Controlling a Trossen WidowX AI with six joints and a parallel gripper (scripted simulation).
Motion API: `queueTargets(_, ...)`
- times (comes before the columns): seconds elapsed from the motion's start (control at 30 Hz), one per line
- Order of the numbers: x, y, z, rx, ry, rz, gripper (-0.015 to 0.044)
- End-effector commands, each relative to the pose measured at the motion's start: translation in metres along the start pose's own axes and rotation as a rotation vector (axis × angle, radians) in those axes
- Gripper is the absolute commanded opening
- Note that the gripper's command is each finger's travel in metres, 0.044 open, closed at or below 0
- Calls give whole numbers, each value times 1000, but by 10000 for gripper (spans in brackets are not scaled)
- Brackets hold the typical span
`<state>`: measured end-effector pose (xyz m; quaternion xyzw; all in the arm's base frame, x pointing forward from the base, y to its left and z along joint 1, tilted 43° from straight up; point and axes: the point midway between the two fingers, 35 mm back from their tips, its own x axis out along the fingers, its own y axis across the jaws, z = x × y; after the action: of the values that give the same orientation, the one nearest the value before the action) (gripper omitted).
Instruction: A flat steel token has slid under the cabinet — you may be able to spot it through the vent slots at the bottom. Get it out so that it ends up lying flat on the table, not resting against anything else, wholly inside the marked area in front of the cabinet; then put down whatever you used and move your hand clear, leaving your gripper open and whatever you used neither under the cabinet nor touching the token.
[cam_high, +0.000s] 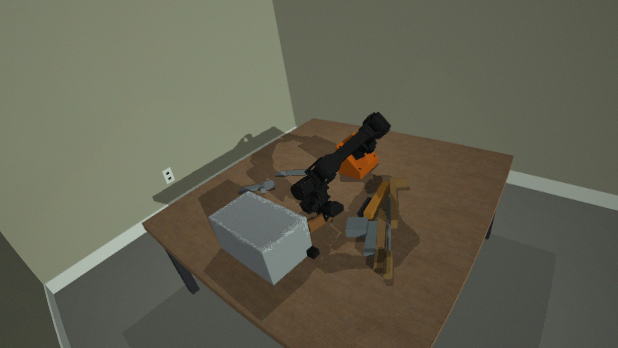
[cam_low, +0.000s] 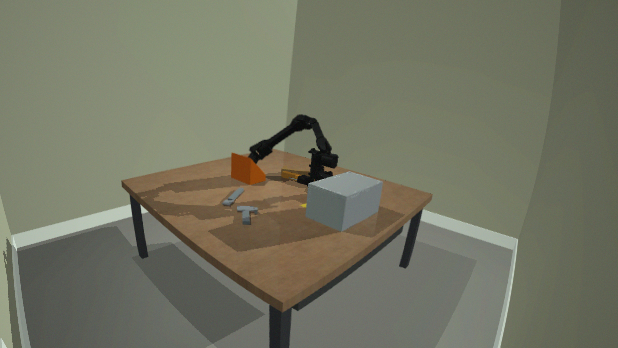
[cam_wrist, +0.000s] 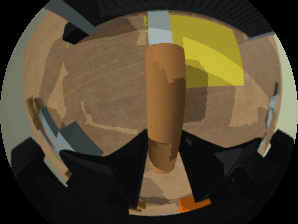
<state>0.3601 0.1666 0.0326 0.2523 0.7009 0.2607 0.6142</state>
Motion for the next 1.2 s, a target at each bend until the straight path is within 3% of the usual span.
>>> queueTargets(0.0, 0, 1, 5, -5, -2, 2, 0)
queueTargets(1.17, 1, -11, 28, -6, -3, 1, 0)
